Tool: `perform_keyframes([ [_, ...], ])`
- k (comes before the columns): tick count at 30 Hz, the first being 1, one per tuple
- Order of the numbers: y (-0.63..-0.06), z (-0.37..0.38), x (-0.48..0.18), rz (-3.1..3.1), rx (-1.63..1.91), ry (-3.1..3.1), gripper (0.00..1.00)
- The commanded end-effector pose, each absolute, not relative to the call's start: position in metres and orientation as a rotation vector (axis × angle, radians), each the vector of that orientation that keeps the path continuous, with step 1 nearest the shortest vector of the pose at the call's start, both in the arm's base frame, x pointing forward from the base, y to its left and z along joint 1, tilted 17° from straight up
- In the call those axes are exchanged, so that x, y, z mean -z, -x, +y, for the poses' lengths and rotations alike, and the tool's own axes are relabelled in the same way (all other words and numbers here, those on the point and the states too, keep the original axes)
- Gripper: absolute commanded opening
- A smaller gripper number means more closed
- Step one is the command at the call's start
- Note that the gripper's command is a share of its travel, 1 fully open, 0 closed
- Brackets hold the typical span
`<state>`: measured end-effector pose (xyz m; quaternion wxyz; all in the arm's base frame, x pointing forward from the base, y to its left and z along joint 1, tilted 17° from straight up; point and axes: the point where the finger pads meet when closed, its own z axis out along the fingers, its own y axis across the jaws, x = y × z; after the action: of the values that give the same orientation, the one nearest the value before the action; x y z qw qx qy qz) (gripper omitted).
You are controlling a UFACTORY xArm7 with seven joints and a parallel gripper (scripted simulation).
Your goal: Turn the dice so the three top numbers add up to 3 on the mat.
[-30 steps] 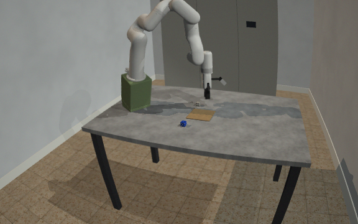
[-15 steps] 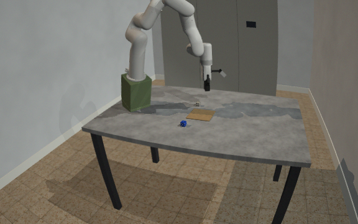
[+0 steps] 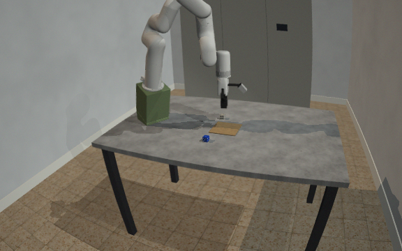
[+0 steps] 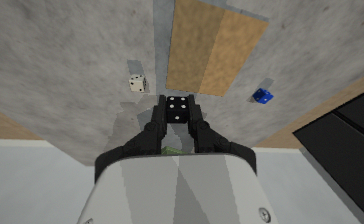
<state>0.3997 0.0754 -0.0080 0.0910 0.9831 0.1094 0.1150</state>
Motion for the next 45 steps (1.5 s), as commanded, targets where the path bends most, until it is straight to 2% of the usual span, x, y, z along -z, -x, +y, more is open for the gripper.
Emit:
perform_keyframes([
  [1, -0.383, 0.029, -0.002, 0.151, -0.371, -2.953, 0.21],
  [28, -0.380, 0.018, 0.007, 0.104, -0.373, -2.962, 0.21],
  [45, -0.398, 0.008, 0.075, 0.104, -0.373, -2.962, 0.21],
])
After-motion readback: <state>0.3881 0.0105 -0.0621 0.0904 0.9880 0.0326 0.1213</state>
